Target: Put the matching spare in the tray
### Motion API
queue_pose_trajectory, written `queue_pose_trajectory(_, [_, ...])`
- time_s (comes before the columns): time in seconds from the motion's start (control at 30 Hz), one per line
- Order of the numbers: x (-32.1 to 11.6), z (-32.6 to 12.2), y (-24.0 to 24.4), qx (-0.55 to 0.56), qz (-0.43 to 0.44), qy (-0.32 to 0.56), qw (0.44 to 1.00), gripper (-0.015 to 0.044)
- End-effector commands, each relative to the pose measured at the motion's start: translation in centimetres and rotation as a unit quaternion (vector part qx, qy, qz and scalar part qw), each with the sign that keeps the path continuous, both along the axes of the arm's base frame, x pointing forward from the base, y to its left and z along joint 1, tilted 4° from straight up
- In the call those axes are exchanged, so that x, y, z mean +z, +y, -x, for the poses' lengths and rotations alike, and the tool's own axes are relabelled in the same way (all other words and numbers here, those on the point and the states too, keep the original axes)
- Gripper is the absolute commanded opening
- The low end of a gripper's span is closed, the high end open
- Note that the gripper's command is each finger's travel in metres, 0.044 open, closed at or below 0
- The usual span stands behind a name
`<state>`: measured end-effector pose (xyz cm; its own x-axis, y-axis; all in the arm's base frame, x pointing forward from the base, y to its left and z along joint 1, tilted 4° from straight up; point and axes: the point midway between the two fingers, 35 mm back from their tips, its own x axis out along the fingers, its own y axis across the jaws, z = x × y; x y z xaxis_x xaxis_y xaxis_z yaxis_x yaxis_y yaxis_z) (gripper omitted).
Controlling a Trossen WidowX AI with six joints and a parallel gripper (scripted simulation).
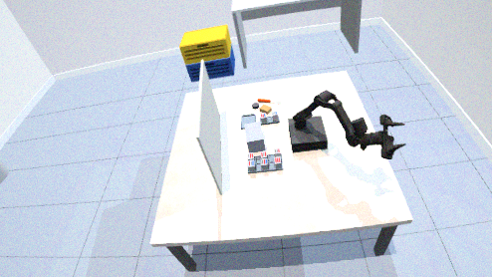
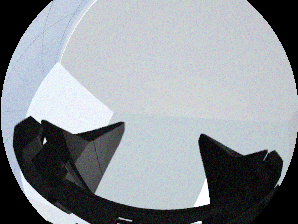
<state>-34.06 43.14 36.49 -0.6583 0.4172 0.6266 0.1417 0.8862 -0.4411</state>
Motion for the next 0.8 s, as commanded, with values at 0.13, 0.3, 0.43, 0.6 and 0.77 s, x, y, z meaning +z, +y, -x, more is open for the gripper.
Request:
queue_pose_trajectory(0.13, [0.0,0.0,0.0,0.0,0.0,0.0,1.0,0.044])
queue_pose_trajectory(0.3, [-0.3,-1.3,1.6,-0.008,0.028,-0.001,1.0,0.044])
queue_pose_trajectory(0.43, [-1.3,-5.1,5.6,-0.031,0.104,0.004,0.994,0.044])
queue_pose_trajectory(0.6, [-2.8,-11.3,10.3,-0.067,0.208,0.025,0.976,0.044])
queue_pose_trajectory(0.77, [-4.5,-18.3,13.8,-0.107,0.306,0.065,0.944,0.044])
